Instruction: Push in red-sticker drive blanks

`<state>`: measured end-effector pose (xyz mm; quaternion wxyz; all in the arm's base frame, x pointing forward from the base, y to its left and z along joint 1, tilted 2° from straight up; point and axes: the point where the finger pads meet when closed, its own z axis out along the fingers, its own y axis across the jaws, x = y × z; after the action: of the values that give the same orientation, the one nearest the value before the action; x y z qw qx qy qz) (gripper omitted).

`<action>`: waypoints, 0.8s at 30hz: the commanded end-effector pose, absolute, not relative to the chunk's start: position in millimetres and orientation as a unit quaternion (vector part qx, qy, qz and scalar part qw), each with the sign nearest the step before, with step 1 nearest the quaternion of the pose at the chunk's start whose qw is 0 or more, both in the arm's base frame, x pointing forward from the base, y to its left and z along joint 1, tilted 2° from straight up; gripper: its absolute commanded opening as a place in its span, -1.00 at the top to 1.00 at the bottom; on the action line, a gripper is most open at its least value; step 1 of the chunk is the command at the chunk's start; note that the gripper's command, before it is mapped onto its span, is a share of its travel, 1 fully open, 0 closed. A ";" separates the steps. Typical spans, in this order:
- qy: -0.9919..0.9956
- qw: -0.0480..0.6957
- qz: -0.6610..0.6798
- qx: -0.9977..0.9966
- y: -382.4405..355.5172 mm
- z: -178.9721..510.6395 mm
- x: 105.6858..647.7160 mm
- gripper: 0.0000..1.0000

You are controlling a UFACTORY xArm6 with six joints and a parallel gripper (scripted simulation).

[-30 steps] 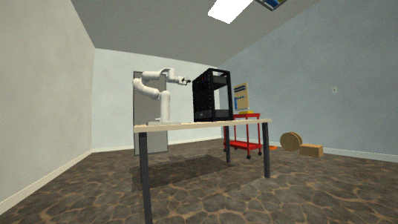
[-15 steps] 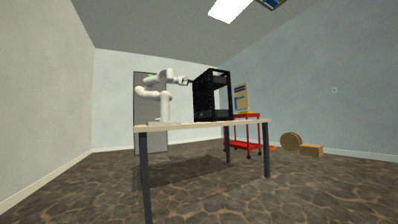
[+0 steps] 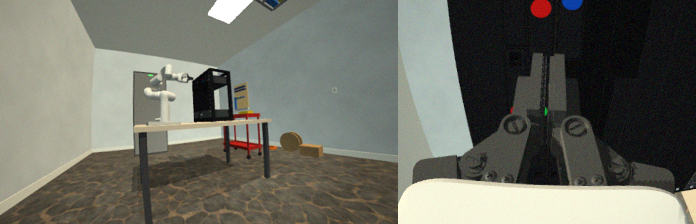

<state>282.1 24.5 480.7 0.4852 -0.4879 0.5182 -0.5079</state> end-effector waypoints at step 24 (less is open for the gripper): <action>0.454 0.546 -0.469 -0.525 12.7 485.9 281.0 1.00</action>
<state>280.9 12.9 485.1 0.5463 -0.5253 0.4541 -0.4684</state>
